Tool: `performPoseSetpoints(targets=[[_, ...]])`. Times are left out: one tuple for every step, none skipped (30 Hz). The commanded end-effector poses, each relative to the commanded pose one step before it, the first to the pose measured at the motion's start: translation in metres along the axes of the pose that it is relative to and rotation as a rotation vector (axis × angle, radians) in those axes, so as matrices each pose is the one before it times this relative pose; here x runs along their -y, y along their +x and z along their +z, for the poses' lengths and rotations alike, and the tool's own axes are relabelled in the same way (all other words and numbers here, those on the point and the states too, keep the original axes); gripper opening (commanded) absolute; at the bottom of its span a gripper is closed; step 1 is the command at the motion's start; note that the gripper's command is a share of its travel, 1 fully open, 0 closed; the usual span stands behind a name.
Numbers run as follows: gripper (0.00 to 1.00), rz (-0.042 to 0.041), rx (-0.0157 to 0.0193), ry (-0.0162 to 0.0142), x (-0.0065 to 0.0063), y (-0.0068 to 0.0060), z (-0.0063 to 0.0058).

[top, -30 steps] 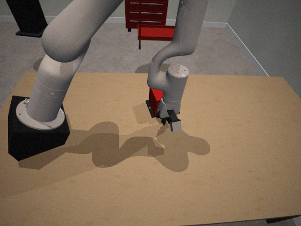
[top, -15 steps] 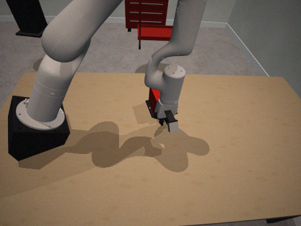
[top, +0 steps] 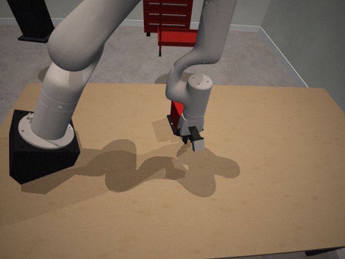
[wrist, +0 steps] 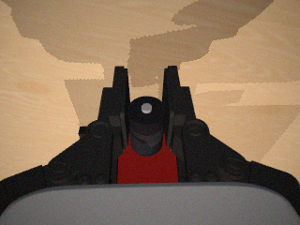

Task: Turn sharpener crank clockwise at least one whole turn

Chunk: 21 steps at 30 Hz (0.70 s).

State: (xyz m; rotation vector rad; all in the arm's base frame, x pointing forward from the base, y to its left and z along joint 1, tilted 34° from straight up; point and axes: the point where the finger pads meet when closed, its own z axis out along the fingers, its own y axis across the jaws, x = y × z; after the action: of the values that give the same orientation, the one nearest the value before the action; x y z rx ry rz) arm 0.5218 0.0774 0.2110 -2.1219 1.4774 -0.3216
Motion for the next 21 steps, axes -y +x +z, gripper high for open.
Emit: performPoseSetpoints(targets=[[0.0, -0.00016, -0.00037, 0.00097, -0.00011, 0.00015, -0.00041], [0.0, 0.0, 0.0, 0.0, -0.00037, 0.0, -0.00006], [0.0, 0.0, 0.0, 0.0, -0.00047, 0.0, -0.00008], [0.0, 0.0, 0.0, 0.0, -0.00058, 0.0, -0.0001], [0.0, 0.0, 0.0, 0.0, -0.0007, 0.0, -0.00012], [0.0, 0.0, 0.0, 0.0, -0.00082, 0.0, -0.00014], [0.0, 0.0, -0.00001, 0.0, -0.00094, 0.0, -0.00017], [0.0, 0.0, 0.0, 0.0, -0.0012, 0.0, -0.0003], [0.0, 0.0, 0.00001, 0.0, -0.00143, 0.0, -0.0004], [0.0, 0.0, -0.00001, 0.0, -0.00157, 0.0, -0.00044], [0.0, 0.0, -0.00001, 0.0, -0.0019, 0.0, -0.00064], [0.0, 0.0, 0.0, 0.0, 0.0, 0.0, 0.0], [0.0, 0.0, 0.0, 0.0, 0.0, 0.0, 0.0], [0.0, 0.0, -0.00001, 0.00001, -0.00232, 0.0, -0.00092], [0.0, 0.0, -0.00001, 0.0, -0.0026, 0.0, -0.00118], [0.0, 0.0, 0.00001, 0.0, -0.00291, -0.00001, -0.0015], [0.0, 0.0, 0.00001, -0.00001, -0.00297, 0.00001, -0.0019], [0.0, 0.0, 0.0, 0.0, -0.00303, 0.00001, -0.00222], [0.0, 0.0, 0.0, 0.0, -0.00304, 0.0, -0.00259], [0.0, 0.0, 0.0, 0.0, -0.00295, 0.0, -0.00295], [0.0, 0.0, 0.0, 0.0, -0.00253, 0.0, -0.0031]])
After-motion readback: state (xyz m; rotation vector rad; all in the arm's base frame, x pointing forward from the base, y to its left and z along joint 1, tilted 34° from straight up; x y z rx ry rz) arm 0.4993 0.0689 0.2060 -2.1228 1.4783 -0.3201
